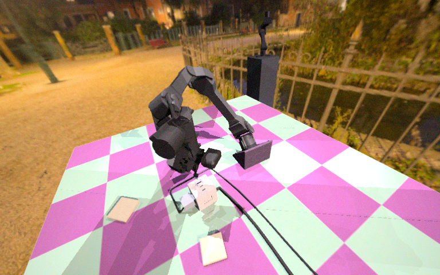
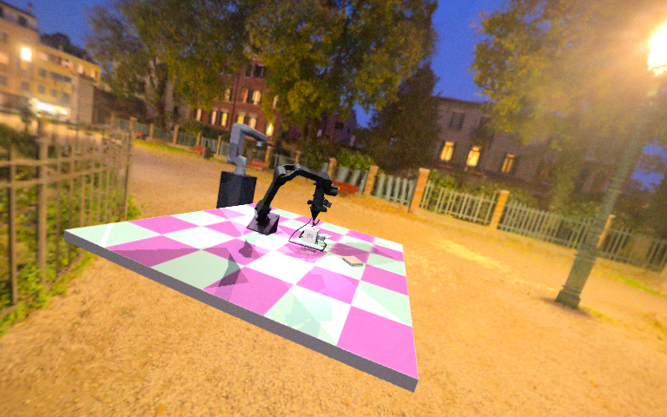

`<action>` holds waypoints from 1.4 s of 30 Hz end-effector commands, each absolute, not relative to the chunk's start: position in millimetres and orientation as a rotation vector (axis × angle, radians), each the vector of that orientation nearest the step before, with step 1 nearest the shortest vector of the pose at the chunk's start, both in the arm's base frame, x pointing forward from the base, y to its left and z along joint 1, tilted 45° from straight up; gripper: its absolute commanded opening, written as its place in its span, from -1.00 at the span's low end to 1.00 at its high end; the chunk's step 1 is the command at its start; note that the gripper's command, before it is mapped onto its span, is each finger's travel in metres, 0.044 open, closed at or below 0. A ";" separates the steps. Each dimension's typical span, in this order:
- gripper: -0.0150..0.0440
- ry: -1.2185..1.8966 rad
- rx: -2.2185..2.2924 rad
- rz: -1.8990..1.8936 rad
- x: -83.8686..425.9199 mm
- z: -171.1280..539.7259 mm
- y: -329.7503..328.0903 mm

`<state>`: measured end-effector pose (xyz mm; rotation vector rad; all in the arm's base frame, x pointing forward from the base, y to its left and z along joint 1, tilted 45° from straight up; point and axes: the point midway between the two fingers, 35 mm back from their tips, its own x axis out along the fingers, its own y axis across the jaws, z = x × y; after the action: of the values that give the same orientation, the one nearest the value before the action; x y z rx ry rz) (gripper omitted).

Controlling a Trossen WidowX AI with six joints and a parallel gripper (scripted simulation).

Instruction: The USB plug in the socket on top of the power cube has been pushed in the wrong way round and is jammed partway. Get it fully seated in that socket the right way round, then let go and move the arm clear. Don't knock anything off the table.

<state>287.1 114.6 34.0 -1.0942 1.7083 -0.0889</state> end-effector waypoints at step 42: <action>-0.49 1.271 -0.179 -0.969 287.1 33.8 114.4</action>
<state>287.1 114.6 34.0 -0.2568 1.3199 -0.9066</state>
